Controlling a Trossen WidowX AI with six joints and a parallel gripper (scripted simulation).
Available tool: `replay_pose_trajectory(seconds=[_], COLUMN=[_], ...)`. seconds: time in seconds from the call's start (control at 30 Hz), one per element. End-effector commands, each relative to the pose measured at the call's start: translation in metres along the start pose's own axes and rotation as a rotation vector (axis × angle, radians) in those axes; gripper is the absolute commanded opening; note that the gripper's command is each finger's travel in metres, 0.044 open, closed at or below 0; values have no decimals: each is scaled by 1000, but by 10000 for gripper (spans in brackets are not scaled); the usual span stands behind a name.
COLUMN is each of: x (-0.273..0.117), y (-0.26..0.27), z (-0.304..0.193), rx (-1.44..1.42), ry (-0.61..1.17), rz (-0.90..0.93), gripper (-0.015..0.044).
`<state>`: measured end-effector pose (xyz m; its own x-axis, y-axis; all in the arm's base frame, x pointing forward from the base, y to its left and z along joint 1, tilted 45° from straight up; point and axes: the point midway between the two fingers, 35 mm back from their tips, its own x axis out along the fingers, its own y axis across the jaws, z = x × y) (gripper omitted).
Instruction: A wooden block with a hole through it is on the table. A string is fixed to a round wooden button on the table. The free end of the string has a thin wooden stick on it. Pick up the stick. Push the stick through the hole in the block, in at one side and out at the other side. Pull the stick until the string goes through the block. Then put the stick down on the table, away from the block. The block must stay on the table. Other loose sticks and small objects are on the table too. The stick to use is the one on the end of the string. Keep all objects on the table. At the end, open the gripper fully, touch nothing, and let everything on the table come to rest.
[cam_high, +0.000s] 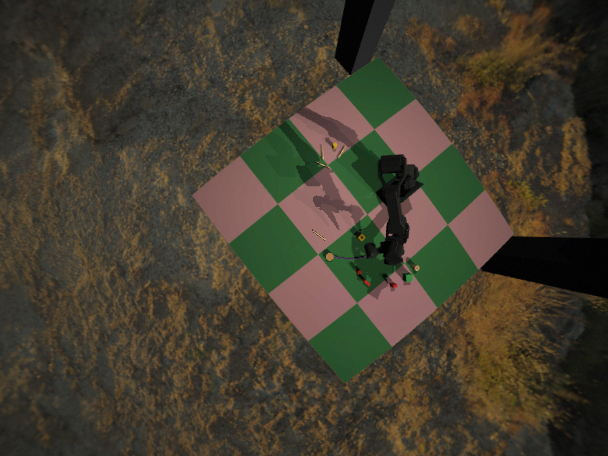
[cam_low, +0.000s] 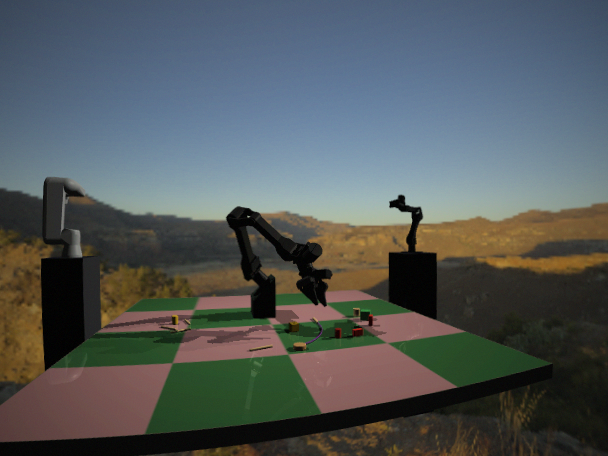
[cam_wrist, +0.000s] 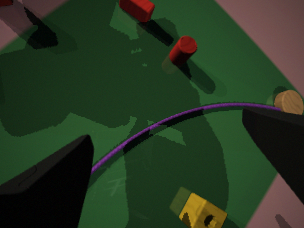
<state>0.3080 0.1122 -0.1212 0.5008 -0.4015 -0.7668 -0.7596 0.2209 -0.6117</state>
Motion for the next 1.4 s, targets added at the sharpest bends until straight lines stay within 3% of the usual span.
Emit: replay_pose_trajectory(seconds=[0.0, 0.2, 0.97, 1.37], x=[4, -4, -4, -8], y=[-37, -49, -49, -50], z=[-68, -89, -90, -86], rx=[-602, -769, -758, 304], ry=[316, 365, 369, 537], rz=[318, 448, 449, 188], gripper=[440, 440, 440, 440])
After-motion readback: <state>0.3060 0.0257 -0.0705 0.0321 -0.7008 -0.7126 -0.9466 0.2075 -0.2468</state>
